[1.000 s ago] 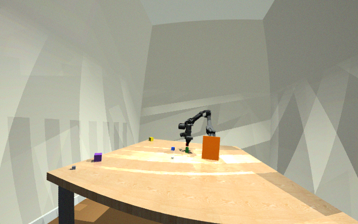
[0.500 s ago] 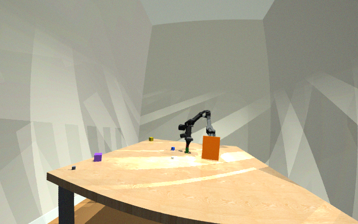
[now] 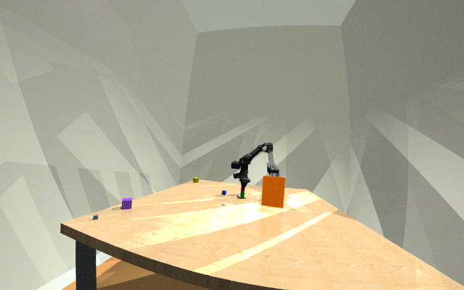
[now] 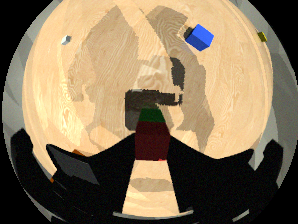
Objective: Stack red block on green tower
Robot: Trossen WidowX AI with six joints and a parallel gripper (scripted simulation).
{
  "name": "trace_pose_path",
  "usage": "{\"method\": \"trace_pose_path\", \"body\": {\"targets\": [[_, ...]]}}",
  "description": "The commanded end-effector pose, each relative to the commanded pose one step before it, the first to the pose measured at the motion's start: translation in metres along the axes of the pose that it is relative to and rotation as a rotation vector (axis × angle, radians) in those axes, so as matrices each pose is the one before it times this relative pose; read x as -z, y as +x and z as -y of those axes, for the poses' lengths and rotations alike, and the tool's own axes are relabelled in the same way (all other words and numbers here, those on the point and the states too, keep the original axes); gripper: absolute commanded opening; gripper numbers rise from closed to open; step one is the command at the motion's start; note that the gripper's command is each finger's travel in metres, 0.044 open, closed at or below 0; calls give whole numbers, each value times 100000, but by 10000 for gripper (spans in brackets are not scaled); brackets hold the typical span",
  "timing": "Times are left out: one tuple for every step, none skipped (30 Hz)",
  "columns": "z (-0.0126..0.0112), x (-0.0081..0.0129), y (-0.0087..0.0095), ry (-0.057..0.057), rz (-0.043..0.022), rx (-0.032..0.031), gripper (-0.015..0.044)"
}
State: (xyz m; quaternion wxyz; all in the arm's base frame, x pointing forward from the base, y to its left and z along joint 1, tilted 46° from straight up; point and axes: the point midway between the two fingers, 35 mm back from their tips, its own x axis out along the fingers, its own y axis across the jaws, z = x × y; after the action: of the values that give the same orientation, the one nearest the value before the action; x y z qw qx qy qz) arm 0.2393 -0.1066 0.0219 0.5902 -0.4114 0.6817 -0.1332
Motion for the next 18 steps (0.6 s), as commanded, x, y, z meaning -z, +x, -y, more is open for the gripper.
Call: {"method": "trace_pose_path", "body": {"targets": [[21,10,-30,-371,-149,249,0],[-1,-17,-126,1,11,-21,0],[-1,-23,-188,2,14,-28,0],[-45,66,305,-100,-88,-287,26],[0,0,0,0,0,0,53],[0,0,0,0,0,0,79],[0,0,0,0,0,0,105],[0,0,0,0,0,0,131],[0,0,0,0,0,0,157],[0,0,0,0,0,0,184],[0,0,0,0,0,0,210],[0,0,0,0,0,0,236],[0,0,0,0,0,0,262],[0,0,0,0,0,0,289],[0,0,0,0,0,0,315],[0,0,0,0,0,0,341],[0,0,0,0,0,0,368],[0,0,0,0,0,0,394]]}}
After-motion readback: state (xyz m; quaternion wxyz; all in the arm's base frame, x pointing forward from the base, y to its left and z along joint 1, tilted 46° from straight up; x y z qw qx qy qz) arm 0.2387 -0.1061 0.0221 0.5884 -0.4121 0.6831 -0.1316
